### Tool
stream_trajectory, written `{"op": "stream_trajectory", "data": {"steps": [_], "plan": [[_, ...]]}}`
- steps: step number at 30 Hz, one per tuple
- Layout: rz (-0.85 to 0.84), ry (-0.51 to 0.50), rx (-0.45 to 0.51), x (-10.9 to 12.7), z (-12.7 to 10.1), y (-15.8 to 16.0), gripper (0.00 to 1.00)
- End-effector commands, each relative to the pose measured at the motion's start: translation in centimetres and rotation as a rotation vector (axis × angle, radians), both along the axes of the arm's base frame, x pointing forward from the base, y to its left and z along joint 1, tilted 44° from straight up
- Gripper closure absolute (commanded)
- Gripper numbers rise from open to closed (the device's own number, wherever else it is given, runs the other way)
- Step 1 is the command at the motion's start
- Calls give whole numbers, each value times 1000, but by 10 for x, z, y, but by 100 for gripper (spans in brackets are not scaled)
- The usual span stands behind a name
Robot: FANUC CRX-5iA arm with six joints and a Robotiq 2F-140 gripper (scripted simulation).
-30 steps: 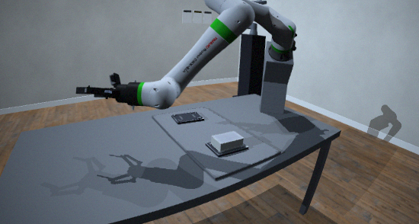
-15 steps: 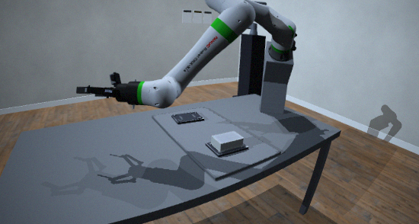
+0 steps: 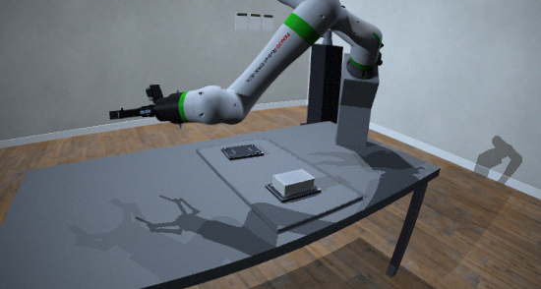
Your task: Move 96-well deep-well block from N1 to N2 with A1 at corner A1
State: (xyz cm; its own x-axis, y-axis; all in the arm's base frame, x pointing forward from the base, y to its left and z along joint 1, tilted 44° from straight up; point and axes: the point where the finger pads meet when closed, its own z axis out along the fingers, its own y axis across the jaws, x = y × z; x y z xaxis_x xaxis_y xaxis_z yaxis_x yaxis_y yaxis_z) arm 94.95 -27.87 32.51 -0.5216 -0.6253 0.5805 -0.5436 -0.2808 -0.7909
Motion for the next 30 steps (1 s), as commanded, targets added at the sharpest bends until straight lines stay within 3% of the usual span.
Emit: {"op": "stream_trajectory", "data": {"steps": [1, 4, 12, 15, 20, 30], "plan": [[-2, 109, 21, -13, -7, 1, 0], [0, 127, 24, -20, -13, 2, 0], [53, 294, 57, -45, -38, 13, 0], [53, 294, 57, -48, -41, 15, 0], [106, 399, 80, -64, -57, 25, 0], [174, 496, 102, -87, -82, 45, 0]]}}
